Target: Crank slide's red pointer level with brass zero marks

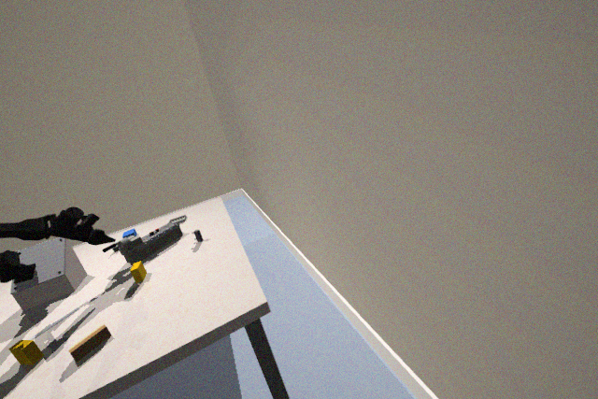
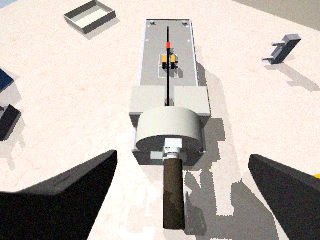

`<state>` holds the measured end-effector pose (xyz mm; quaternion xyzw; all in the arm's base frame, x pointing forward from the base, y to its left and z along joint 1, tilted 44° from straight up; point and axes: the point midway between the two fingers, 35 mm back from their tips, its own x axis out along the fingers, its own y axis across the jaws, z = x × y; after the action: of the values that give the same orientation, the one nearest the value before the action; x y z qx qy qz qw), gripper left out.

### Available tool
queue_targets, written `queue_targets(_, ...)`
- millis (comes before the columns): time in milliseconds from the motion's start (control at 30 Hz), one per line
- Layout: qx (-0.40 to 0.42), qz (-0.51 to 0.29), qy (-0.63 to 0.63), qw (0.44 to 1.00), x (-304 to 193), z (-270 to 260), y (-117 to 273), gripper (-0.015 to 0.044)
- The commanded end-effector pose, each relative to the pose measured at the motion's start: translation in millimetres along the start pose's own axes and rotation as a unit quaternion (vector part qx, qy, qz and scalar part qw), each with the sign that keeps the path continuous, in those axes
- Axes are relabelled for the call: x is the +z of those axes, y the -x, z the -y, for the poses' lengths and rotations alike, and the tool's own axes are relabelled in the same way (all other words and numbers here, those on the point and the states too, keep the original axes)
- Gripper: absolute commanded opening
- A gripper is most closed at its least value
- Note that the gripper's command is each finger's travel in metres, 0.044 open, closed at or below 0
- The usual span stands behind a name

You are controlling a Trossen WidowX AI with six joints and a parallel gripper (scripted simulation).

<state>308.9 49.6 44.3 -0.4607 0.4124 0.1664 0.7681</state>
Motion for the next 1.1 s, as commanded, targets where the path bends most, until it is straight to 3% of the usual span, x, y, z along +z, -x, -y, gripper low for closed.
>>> queue_targets(0,0.006,-0.004,0.004,1.000,-6,-4,-7,0.0440)
queue_targets(1033,0.005,-0.004,0.005,1.000,-41,-4,-38,0.0440)
queue_targets(1067,0.005,-0.004,0.005,1.000,-41,-4,-38,0.0414)
